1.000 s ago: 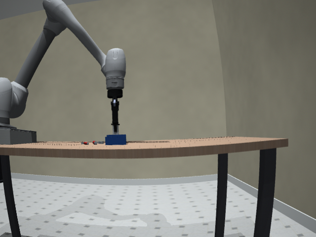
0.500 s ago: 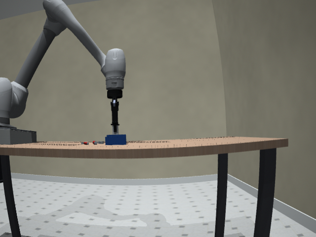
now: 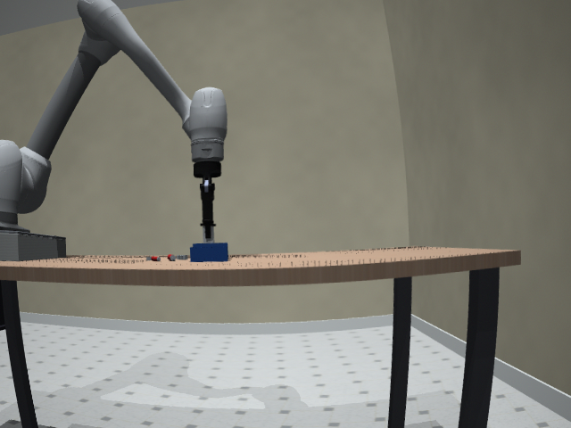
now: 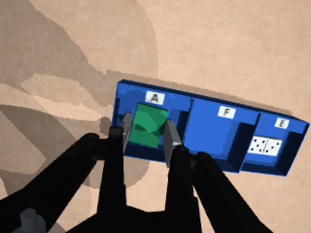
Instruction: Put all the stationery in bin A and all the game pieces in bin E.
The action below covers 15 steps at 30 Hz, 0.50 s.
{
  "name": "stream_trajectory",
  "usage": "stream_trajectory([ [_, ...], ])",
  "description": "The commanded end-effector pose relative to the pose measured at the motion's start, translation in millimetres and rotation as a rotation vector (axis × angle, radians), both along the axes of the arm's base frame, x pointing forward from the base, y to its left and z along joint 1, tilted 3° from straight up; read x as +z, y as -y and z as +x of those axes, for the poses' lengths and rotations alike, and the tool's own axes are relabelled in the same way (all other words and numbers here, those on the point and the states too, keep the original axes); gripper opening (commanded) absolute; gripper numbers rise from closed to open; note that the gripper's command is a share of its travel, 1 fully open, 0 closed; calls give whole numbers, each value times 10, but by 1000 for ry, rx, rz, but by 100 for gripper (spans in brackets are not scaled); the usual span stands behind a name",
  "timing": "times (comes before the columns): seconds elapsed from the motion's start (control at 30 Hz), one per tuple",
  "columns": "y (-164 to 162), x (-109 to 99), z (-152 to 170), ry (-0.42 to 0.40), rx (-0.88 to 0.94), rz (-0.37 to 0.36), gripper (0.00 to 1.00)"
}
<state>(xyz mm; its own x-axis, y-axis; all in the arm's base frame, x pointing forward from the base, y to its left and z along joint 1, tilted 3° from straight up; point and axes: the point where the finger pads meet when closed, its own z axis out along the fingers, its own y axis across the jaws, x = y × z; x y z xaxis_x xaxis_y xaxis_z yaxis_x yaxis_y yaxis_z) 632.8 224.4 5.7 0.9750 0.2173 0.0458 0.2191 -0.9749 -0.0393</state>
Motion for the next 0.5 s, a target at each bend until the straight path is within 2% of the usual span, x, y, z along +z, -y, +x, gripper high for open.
stream_trajectory([
  [0.0,1,23,-1,0,0,0,28],
  [0.47,9,196,-7,0,0,0,28],
])
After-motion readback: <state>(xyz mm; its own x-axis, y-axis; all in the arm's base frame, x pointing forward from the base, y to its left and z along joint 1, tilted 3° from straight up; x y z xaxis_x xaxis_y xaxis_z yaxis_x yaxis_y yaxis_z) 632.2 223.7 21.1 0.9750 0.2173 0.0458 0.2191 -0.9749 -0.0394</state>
